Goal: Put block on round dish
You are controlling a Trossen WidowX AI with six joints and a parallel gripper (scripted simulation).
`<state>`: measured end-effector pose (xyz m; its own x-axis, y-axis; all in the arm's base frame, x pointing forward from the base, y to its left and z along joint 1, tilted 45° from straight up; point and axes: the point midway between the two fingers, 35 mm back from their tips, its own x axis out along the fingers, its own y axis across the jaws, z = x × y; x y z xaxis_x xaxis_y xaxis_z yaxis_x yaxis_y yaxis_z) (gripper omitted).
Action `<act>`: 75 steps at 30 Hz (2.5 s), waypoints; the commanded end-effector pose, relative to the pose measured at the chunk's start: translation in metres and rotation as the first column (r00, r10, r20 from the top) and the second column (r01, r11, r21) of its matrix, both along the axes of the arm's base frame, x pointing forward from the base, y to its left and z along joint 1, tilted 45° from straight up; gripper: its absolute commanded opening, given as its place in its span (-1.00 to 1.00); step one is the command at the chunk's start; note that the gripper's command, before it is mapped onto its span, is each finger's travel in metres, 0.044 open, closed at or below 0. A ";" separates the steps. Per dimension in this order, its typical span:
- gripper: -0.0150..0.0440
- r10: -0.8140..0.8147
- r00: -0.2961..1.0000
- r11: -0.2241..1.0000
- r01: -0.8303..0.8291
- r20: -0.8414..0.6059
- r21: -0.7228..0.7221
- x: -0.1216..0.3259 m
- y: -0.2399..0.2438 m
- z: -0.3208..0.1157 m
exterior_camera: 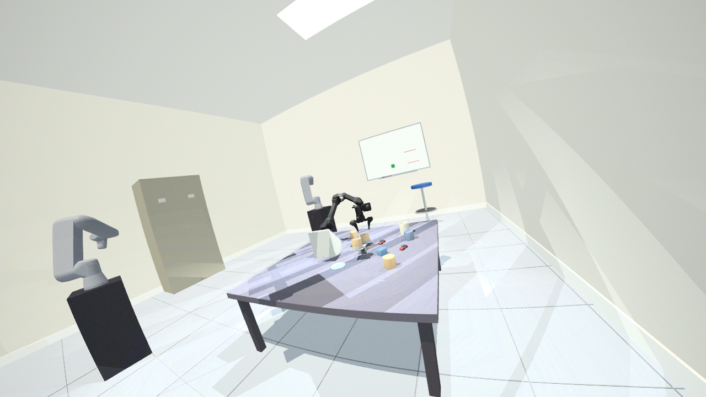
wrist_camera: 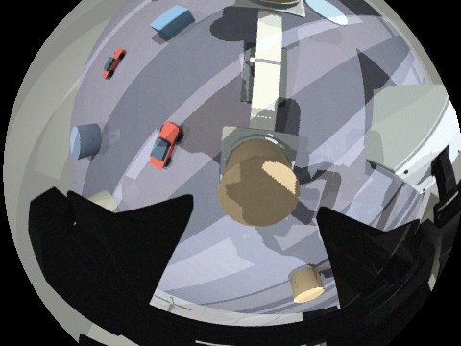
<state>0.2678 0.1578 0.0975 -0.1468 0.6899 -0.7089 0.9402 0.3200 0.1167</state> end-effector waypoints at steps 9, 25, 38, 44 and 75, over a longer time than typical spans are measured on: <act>1.00 0.002 1.000 1.000 -0.002 -0.015 -0.008 -0.005 0.013 -0.015; 1.00 0.002 1.000 1.000 -0.002 -0.014 -0.008 -0.008 0.031 -0.033; 1.00 0.002 1.000 1.000 -0.002 -0.015 -0.006 -0.012 0.045 -0.048; 1.00 0.002 1.000 1.000 -0.002 -0.015 -0.005 -0.014 0.050 -0.052; -0.43 0.001 1.000 1.000 -0.001 -0.014 -0.008 -0.010 0.044 -0.047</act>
